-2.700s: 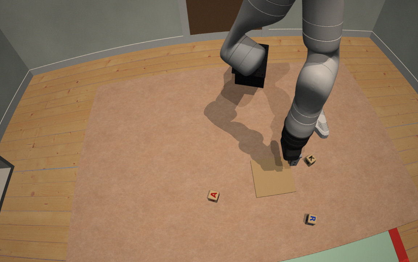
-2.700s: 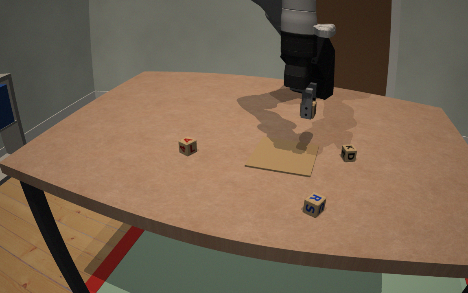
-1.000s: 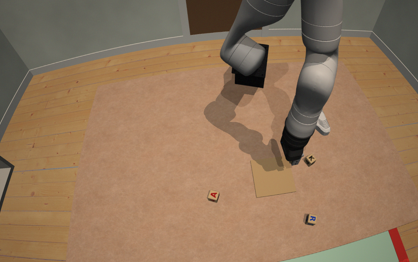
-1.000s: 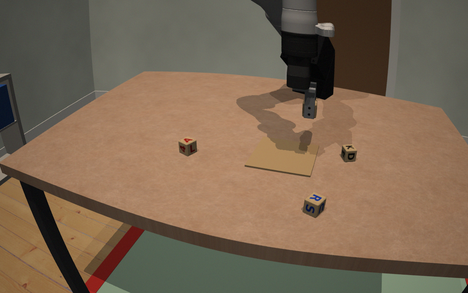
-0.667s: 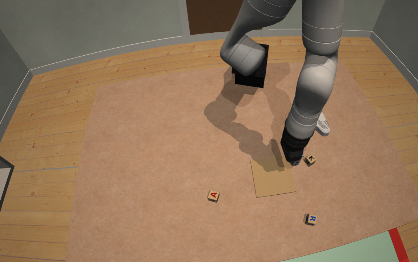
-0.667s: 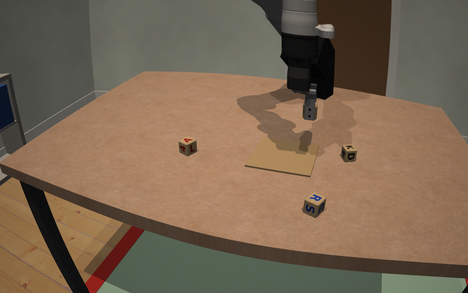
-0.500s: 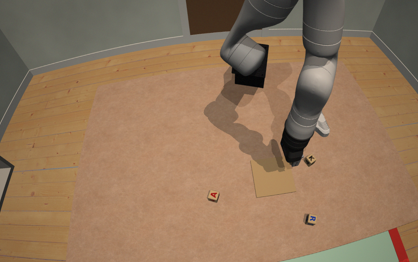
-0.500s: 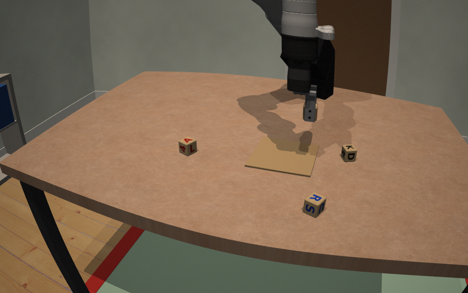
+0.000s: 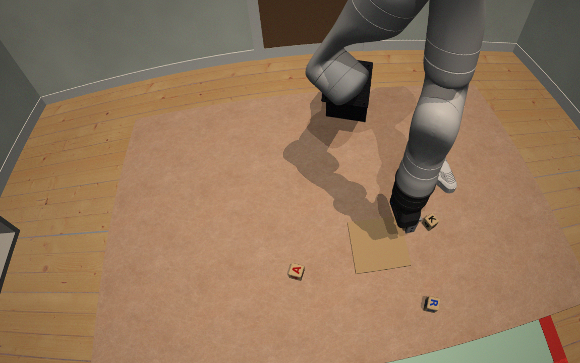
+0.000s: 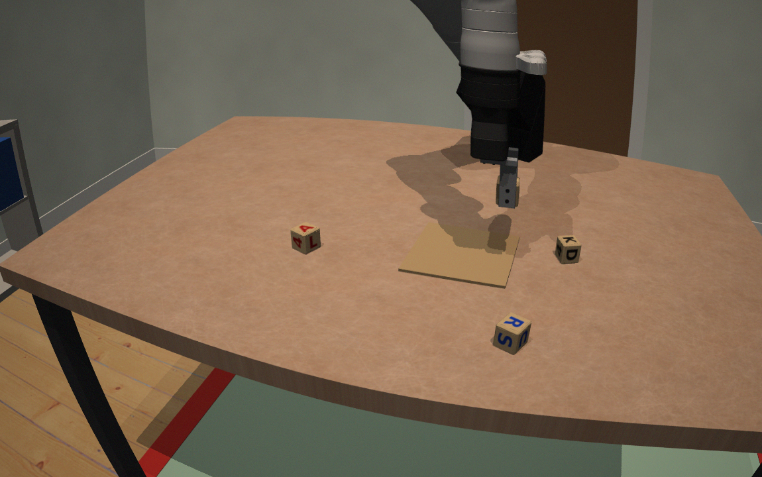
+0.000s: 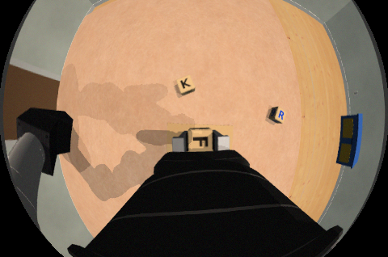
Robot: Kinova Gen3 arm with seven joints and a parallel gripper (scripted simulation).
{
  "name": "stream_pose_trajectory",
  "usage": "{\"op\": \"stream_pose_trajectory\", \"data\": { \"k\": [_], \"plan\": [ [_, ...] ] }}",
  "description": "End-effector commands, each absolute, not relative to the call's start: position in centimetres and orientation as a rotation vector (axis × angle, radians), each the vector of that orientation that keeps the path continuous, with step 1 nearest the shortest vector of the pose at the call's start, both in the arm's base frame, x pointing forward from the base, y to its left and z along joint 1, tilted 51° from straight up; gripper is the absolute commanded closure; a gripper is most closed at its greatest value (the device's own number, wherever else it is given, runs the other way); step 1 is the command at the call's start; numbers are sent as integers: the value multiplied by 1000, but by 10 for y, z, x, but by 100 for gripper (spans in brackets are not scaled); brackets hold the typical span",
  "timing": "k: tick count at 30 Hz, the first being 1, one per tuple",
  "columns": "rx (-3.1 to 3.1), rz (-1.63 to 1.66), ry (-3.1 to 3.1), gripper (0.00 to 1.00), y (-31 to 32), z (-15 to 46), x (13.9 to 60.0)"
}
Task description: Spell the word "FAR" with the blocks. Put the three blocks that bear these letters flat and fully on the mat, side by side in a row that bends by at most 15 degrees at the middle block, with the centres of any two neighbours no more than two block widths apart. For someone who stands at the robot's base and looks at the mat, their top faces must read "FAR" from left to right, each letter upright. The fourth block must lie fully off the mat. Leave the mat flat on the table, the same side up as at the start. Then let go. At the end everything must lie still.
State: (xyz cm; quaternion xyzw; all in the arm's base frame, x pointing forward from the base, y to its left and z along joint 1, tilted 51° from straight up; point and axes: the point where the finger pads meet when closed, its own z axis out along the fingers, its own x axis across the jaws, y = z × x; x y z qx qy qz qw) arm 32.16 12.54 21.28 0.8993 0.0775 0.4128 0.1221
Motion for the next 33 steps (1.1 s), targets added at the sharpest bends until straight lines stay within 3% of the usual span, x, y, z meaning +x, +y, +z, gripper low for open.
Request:
{"op": "stream_pose_trajectory", "data": {
  "k": [1, 33],
  "plan": [
    [2619, 1194, 199, 43, 117, 210, 326],
    [2625, 1164, 200, 43, 110, 182, 361]
  ]
}}
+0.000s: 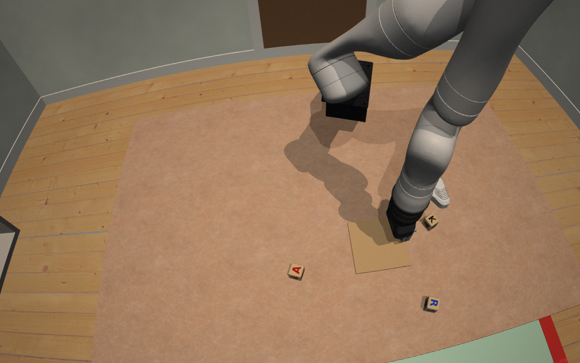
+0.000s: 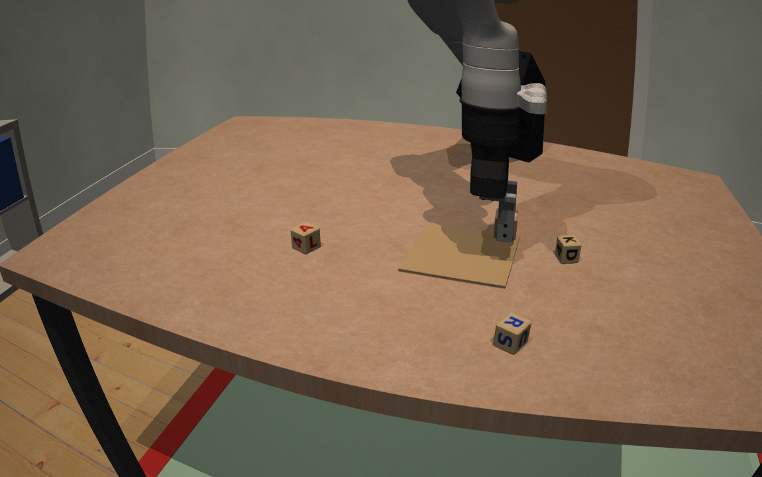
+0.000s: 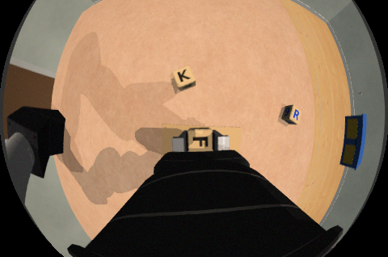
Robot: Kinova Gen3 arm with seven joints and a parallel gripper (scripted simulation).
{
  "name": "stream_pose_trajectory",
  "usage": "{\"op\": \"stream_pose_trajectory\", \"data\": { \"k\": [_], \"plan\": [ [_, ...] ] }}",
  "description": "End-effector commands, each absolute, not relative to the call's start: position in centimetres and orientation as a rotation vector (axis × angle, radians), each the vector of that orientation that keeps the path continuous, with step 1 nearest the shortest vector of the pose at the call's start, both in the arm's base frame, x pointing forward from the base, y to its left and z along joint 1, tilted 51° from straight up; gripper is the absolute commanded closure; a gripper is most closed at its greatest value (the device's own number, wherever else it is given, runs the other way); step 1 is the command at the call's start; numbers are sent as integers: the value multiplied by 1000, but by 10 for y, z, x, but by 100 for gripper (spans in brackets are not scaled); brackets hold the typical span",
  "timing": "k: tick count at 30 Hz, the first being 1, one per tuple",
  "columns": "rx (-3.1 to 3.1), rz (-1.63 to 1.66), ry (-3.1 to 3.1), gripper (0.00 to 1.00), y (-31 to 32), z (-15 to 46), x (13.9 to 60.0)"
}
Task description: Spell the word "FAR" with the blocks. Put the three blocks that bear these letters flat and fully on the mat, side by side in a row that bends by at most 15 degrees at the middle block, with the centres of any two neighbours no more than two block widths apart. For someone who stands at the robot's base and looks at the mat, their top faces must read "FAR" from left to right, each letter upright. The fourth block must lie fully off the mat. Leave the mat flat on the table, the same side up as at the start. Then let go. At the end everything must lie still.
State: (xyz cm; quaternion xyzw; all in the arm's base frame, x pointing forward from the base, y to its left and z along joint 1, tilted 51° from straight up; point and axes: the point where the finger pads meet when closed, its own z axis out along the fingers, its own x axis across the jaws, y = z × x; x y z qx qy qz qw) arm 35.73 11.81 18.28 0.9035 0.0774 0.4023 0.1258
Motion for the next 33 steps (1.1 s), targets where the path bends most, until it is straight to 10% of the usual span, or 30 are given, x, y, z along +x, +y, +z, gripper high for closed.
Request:
{"op": "stream_pose_trajectory", "data": {
  "k": [1, 33],
  "plan": [
    [2625, 1163, 200, 43, 110, 181, 362],
    [2625, 1155, 197, 43, 107, 167, 379]
  ]
}}
